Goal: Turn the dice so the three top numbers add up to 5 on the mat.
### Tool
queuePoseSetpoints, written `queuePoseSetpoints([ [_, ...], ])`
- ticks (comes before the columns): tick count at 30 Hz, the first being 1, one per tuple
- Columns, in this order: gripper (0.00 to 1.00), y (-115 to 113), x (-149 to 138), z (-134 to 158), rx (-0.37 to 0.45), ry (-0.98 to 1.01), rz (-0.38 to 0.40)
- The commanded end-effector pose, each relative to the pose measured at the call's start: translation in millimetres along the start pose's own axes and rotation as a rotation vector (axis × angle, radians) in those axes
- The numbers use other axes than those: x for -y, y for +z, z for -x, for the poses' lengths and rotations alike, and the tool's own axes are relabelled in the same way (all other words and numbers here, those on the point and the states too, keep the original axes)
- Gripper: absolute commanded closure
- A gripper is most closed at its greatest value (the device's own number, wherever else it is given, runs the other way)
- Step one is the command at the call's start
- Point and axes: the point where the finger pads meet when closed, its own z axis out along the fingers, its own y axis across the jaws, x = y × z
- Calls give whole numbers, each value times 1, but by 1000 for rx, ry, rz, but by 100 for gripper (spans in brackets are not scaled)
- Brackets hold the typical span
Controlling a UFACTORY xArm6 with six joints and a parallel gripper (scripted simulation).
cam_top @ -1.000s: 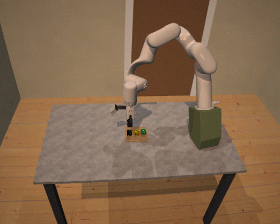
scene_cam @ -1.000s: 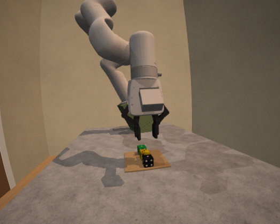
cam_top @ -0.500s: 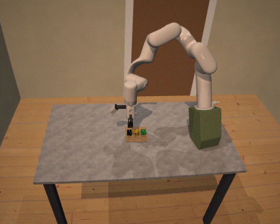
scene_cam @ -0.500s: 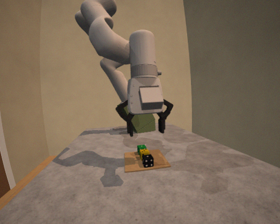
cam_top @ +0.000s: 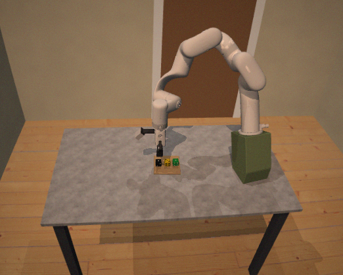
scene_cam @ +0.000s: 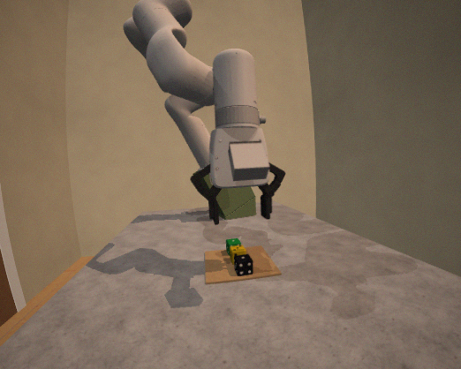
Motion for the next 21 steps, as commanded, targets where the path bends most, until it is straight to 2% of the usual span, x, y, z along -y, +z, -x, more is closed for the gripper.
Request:
queuePoseSetpoints([
  [1,0,-5,0,-2,-4,1,-1],
  [7,0,-17,0,-2,-4,1,-1],
  [21,0,-78,0,-1,-4,1,-1],
])
